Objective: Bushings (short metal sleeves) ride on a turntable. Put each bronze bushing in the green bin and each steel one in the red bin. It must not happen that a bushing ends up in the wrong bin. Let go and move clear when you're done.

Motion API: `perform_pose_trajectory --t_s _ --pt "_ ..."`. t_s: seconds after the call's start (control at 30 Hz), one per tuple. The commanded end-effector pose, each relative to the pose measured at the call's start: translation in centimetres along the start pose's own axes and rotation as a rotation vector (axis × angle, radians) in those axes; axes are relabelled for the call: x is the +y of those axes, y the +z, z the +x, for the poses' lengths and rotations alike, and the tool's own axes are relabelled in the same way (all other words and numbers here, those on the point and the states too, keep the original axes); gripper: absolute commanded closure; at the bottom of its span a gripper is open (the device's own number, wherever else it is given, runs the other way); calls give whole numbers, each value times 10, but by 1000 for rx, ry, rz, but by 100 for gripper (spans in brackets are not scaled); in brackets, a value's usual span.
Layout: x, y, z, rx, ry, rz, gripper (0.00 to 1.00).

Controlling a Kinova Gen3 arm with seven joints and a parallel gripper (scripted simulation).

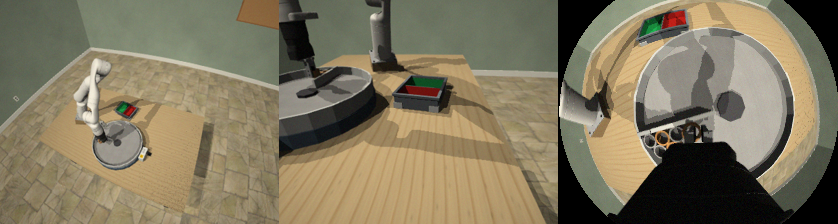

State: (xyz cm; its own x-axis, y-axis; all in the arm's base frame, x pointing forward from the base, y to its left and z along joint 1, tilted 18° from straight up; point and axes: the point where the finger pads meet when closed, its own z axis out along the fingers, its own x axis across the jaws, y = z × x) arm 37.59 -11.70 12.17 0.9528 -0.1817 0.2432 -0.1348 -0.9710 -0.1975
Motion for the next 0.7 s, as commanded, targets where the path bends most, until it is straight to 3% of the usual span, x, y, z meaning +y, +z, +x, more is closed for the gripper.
perform_pose_trajectory --t_s 0.0,0.4,0.5,0.67 --pt "0 -1 1 2 -1 0 100" --pt "0 -4 1 3 -1 0 100" --pt "0 -20 1 2 -1 0 100" --pt "0 -30 1 2 -1 0 100"
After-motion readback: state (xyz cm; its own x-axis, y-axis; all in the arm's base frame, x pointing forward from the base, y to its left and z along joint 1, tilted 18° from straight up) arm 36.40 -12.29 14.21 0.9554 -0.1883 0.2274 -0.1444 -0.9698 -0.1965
